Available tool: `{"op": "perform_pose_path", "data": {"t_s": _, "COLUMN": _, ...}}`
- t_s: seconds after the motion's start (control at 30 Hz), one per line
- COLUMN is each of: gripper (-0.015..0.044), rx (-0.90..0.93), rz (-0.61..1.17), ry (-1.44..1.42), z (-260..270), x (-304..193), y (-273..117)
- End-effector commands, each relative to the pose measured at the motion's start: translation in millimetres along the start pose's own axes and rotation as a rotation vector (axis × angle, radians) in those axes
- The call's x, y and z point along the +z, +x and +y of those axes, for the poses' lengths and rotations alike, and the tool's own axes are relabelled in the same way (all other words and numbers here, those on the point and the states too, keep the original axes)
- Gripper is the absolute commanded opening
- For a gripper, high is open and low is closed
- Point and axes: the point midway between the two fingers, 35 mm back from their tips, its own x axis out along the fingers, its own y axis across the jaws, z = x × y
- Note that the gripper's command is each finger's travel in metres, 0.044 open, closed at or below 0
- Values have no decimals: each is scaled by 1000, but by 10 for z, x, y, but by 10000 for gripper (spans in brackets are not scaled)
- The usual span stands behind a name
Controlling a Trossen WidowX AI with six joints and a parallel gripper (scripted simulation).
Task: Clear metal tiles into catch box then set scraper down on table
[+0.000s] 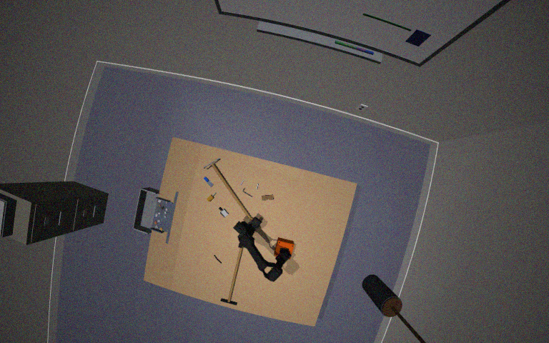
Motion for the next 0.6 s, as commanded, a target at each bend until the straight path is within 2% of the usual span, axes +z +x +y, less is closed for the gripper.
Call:
{"op": "perform_pose_path", "data": {"t_s": 0.0, "gripper": 0, "rx": -2, "rz": 0, "ry": -1, "z": -83, "x": 10, "y": -4}}
{"op": "perform_pose_path", "data": {"t_s": 0.57, "gripper": 0, "rx": -5, "rz": 0, "ry": -1, "z": -355, "x": 20, "y": -5}}
